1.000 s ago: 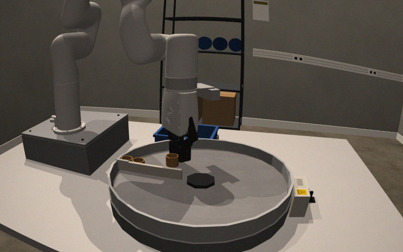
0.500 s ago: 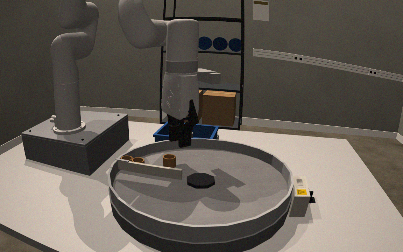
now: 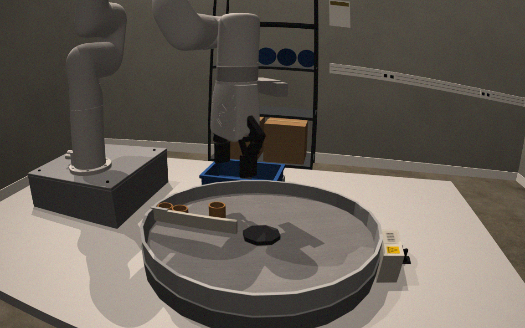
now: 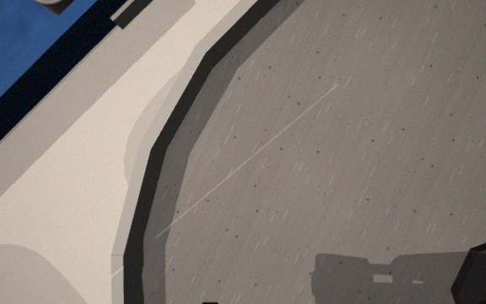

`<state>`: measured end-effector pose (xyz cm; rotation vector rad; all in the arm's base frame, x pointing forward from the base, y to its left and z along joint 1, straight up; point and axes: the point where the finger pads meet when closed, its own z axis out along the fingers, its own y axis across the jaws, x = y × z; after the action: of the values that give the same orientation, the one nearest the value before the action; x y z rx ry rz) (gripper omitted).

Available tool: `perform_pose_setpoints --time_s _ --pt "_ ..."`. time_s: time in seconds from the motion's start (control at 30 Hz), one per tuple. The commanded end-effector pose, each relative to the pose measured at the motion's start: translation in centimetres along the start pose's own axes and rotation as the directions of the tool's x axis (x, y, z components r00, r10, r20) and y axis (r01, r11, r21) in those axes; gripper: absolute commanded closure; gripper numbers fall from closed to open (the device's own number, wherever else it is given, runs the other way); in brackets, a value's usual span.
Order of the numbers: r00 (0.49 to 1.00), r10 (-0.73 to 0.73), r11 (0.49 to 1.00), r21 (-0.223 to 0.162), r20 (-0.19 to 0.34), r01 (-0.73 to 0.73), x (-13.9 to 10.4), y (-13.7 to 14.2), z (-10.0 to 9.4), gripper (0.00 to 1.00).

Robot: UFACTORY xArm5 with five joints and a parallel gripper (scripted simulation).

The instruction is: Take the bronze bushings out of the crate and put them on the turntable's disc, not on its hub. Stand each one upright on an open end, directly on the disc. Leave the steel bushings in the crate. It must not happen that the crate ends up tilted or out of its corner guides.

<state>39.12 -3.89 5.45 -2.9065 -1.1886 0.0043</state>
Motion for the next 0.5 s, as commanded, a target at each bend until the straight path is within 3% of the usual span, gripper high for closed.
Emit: perform_pose_setpoints --time_s 0.0,0.1,0.47 --pt "1.0 0.0 1.0 -0.003 -0.003 0.0 0.1 0.1 -4.0 0.0" --pt "1.0 0.0 1.0 -0.003 -0.003 0.0 0.0 0.1 -5.6 0.0" --pt "1.0 0.0 1.0 -0.003 -0.003 0.0 0.0 0.1 -5.6 0.0"
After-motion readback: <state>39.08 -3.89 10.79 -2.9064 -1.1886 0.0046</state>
